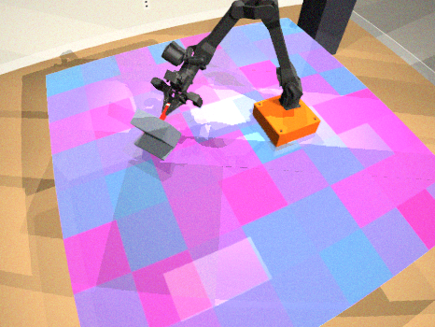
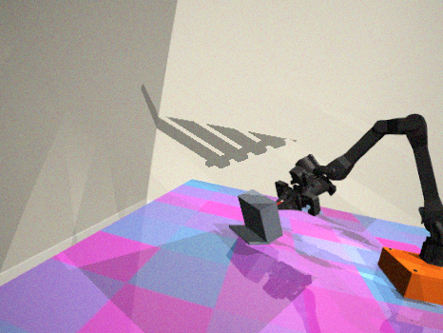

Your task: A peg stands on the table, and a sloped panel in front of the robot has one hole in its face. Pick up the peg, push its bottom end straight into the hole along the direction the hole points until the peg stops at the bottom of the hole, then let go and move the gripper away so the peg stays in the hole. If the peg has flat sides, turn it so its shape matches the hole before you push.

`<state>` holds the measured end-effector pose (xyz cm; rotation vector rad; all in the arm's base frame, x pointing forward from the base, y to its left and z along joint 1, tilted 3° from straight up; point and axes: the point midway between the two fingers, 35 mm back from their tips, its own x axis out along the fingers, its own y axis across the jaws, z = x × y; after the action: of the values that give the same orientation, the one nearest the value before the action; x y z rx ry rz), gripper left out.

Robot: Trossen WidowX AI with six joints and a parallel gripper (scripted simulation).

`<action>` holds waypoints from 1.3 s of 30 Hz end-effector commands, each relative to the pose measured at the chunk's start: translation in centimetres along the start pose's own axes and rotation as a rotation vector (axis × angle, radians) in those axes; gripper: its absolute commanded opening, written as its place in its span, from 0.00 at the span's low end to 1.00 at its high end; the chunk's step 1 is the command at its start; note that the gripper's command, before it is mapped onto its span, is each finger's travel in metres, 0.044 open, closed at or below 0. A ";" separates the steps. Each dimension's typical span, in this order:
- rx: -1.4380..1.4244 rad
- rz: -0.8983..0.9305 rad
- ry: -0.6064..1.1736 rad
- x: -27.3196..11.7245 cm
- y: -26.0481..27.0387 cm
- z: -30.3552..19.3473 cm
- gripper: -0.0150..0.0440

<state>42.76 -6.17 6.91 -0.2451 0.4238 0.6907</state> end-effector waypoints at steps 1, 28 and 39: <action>0.000 -0.004 -0.001 0.3 -0.1 0.1 0.25; 0.000 0.001 -0.001 1.0 0.0 0.0 0.30; 0.000 0.001 -0.001 1.0 0.0 0.0 0.79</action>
<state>43.45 -5.62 6.51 -0.2439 0.4235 0.6916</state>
